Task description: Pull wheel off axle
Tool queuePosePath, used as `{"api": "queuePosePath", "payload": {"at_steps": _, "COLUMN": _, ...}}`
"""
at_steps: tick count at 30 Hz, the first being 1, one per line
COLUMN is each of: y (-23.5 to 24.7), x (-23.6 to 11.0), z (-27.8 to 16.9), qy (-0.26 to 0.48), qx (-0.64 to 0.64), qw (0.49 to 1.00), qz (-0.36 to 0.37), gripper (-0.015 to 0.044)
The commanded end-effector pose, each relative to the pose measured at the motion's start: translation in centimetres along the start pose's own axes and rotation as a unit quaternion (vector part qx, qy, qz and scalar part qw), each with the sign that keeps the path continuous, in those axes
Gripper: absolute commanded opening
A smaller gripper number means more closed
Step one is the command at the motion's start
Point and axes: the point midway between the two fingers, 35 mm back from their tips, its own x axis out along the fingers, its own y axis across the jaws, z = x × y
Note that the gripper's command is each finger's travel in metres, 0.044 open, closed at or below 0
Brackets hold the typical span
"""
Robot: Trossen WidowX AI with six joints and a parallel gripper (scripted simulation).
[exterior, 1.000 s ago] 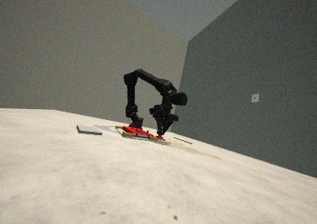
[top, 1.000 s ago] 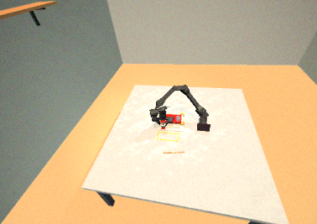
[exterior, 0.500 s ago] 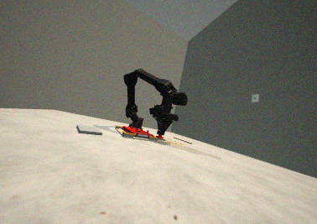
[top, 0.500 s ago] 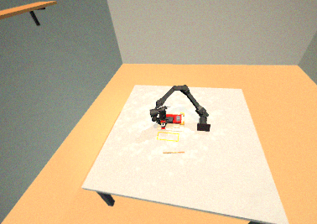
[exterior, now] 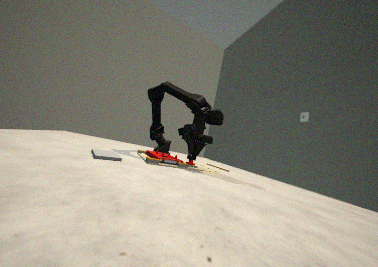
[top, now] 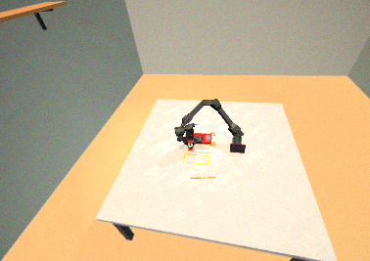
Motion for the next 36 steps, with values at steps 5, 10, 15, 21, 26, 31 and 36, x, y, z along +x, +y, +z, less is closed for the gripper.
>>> {"api": "queuePosePath", "payload": {"at_steps": 5, "y": 0.1, "x": -0.5, "z": -0.1, "qy": 0.002, "qx": 0.002, "qw": 1.000, "qz": 0.001, "gripper": 0.0000}}
{"api": "queuePosePath", "payload": {"at_steps": 10, "y": 0.1, "x": -0.6, "z": -0.1, "qy": 0.002, "qx": 0.002, "qw": 1.000, "qz": 0.001, "gripper": 0.0000}}
{"api": "queuePosePath", "payload": {"at_steps": 15, "y": 0.1, "x": -0.8, "z": -0.1, "qy": 0.002, "qx": 0.002, "qw": 1.000, "qz": 0.001, "gripper": 0.0000}}
{"api": "queuePosePath", "payload": {"at_steps": 21, "y": 0.1, "x": -1.0, "z": -0.1, "qy": 0.002, "qx": 0.001, "qw": 1.000, "qz": 0.001, "gripper": 0.0000}}
{"api": "queuePosePath", "payload": {"at_steps": 26, "y": 0.1, "x": -1.1, "z": -0.1, "qy": 0.002, "qx": 0.001, "qw": 1.000, "qz": 0.001, "gripper": 0.0000}}
{"api": "queuePosePath", "payload": {"at_steps": 31, "y": 0.1, "x": -1.3, "z": -0.1, "qy": 0.002, "qx": 0.001, "qw": 1.000, "qz": 0.001, "gripper": 0.0000}}
{"api": "queuePosePath", "payload": {"at_steps": 36, "y": 0.1, "x": -1.5, "z": -0.1, "qy": 0.001, "qx": 0.001, "qw": 1.000, "qz": 0.000, "gripper": 0.0000}}
